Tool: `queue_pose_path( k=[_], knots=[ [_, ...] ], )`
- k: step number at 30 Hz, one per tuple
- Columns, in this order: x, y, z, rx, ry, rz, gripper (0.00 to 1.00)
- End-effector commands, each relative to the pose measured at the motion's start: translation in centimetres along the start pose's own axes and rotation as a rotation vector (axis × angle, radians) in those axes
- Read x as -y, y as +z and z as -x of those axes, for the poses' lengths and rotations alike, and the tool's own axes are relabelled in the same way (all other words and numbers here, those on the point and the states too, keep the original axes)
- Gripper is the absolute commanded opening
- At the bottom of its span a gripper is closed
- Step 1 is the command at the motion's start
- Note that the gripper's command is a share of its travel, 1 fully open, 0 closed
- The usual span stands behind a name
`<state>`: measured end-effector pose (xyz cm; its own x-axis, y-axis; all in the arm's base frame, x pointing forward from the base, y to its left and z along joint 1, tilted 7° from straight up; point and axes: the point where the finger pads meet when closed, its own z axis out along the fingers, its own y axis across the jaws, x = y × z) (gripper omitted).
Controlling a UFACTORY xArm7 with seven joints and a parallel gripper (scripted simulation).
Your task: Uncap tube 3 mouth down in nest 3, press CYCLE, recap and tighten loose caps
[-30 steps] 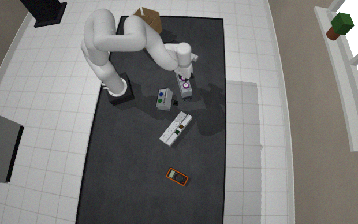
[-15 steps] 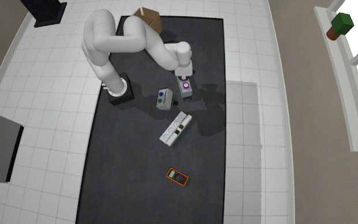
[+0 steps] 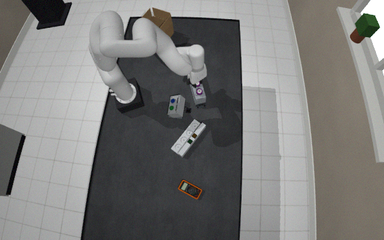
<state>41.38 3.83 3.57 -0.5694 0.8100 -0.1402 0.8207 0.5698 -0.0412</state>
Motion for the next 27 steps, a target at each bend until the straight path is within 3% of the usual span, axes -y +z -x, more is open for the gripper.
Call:
queue_pose_path(
  k=[1, 5, 12, 13, 23, 27],
  knots=[
    [-0.15, -0.13, 0.09, -0.023, -0.215, 0.009, 0.00],
    [-0.16, -0.14, 0.09, -0.022, -0.386, 0.011, 0.00],
    [-0.16, -0.14, 0.09, -0.022, -0.386, 0.011, 0.00],
    [-0.16, -0.14, 0.09, -0.022, -0.386, 0.011, 0.46],
    [-0.16, -0.14, 0.09, -0.022, -0.386, 0.011, 0.46],
    [-0.16, -0.13, 0.10, -0.023, -0.219, 0.009, 0.46]
  ],
)
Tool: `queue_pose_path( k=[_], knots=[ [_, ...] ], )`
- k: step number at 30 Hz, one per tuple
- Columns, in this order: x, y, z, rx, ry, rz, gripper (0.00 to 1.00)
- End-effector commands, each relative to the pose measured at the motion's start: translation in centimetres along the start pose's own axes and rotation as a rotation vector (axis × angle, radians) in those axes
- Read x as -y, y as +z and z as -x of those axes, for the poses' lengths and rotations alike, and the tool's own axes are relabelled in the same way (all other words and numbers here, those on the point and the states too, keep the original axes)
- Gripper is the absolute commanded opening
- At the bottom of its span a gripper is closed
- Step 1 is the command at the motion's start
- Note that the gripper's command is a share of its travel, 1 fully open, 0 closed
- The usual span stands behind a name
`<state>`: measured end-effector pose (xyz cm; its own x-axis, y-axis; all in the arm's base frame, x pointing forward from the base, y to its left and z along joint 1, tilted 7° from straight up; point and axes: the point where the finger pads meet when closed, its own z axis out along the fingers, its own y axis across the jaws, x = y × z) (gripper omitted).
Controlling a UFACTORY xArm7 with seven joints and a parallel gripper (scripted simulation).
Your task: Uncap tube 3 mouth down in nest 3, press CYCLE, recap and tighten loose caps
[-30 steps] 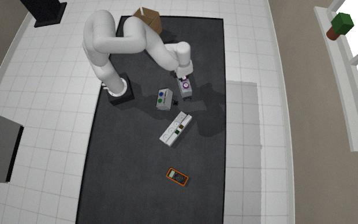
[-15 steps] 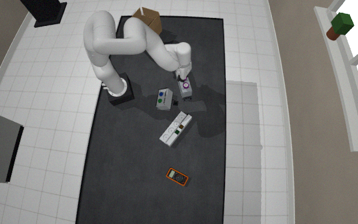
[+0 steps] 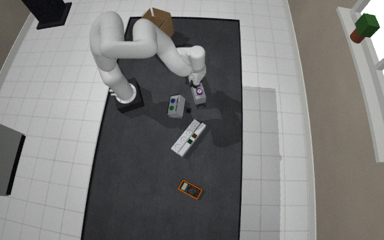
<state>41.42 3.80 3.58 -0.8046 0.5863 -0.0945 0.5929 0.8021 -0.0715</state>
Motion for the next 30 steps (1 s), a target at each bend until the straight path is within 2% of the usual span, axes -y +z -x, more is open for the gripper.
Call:
queue_pose_path(
  k=[1, 14, 20, 21, 30],
  knots=[
    [-0.12, -0.12, 0.10, 0.005, 0.192, 0.002, 0.46],
    [-0.12, -0.12, 0.09, 0.004, 0.990, 0.004, 0.46],
    [-0.12, -0.12, 0.09, 0.004, 0.990, 0.004, 0.46],
    [-0.12, -0.12, 0.09, 0.003, 0.990, 0.004, 0.00],
    [-0.12, -0.12, 0.09, 0.004, 0.990, 0.004, 0.00]
  ],
)
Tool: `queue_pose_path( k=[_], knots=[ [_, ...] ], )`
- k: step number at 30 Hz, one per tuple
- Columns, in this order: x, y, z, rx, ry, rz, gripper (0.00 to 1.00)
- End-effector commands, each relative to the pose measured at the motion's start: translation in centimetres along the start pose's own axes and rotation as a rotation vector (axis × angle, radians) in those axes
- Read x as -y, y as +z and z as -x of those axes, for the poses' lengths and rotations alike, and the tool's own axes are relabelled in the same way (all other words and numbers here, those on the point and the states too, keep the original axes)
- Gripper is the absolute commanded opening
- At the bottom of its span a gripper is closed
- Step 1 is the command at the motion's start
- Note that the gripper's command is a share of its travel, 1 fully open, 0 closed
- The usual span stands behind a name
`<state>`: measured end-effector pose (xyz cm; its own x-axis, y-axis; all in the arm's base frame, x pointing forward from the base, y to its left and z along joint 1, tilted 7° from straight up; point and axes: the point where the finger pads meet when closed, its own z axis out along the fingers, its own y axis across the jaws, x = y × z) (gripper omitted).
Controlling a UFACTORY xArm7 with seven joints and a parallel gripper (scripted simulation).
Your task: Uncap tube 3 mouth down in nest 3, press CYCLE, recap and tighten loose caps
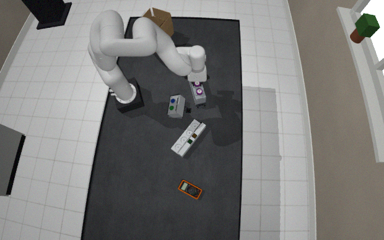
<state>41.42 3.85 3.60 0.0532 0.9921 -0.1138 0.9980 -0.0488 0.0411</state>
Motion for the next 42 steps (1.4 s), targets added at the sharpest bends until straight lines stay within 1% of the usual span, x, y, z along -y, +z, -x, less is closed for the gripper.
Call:
queue_pose_path(
  k=[1, 5, 15, 23, 24, 34, 35, 37, 39, 42],
  knots=[
    [-0.13, -0.11, -0.01, -0.001, 0.001, 0.003, 0.00],
    [-0.13, -0.11, -0.01, -0.001, 0.001, 0.003, 0.00],
    [-0.13, -0.11, -0.01, 0.000, -0.499, 0.003, 0.00],
    [-0.13, -0.11, -0.01, 0.000, -0.523, 0.003, 0.00],
    [-0.13, -0.11, -0.01, 0.000, -0.523, 0.003, 0.46],
    [-0.13, -0.11, -0.01, 0.000, -0.523, 0.003, 0.46],
    [-0.14, -0.16, 0.00, 0.000, -0.440, 0.003, 0.46],
    [-0.14, -0.16, 0.00, 0.000, -0.440, 0.003, 0.46],
    [-0.14, -0.26, 0.00, 0.000, -0.273, 0.003, 0.46],
    [-0.15, -0.40, 0.02, 0.000, -0.261, 0.003, 0.46]
  ],
)
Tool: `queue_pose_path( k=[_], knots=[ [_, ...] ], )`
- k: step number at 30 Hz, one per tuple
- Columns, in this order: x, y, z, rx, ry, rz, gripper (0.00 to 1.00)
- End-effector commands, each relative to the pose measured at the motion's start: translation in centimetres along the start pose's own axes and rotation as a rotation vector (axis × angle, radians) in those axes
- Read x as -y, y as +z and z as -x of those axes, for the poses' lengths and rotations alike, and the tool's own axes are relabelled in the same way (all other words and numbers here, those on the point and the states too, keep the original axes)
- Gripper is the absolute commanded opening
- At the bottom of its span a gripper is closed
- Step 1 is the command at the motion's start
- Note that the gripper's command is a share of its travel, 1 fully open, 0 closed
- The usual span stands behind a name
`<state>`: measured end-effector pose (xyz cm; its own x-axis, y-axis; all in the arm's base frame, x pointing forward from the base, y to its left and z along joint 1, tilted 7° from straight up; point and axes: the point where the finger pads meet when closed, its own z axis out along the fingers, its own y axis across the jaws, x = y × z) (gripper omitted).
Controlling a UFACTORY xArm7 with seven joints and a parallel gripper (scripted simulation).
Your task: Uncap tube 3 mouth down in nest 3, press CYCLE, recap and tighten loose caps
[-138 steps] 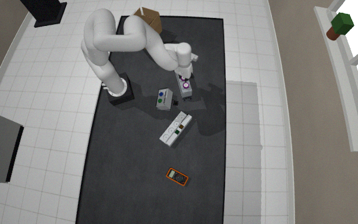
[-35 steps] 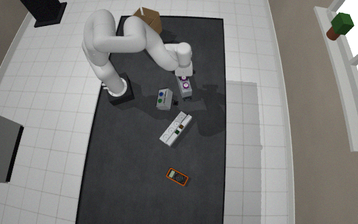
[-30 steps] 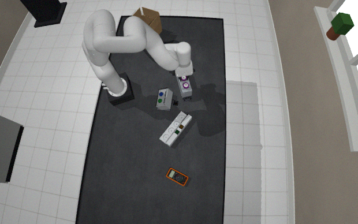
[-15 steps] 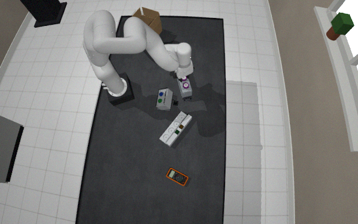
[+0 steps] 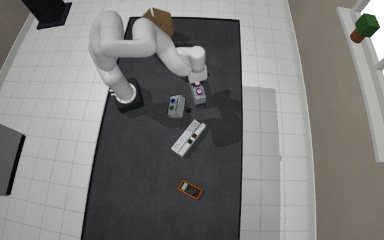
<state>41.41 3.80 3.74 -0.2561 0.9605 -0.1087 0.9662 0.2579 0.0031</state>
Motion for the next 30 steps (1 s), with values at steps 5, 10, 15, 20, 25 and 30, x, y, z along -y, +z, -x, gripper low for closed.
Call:
queue_pose_path(
  k=[5, 10, 15, 20, 25, 30],
  knots=[
    [-0.16, -0.52, 0.01, 0.012, 0.051, 0.005, 0.46],
    [-0.16, -0.69, 0.02, 0.012, 0.051, 0.005, 0.46],
    [-0.16, -0.69, 0.03, 0.012, 0.051, 0.005, 0.00],
    [-0.17, -0.69, 0.03, 0.012, 0.051, 0.005, 0.00],
    [-0.17, -0.69, 0.03, 0.012, 0.051, 0.005, 0.00],
    [-0.16, -0.99, 0.02, 0.012, 0.051, 0.005, 0.00]
  ],
)
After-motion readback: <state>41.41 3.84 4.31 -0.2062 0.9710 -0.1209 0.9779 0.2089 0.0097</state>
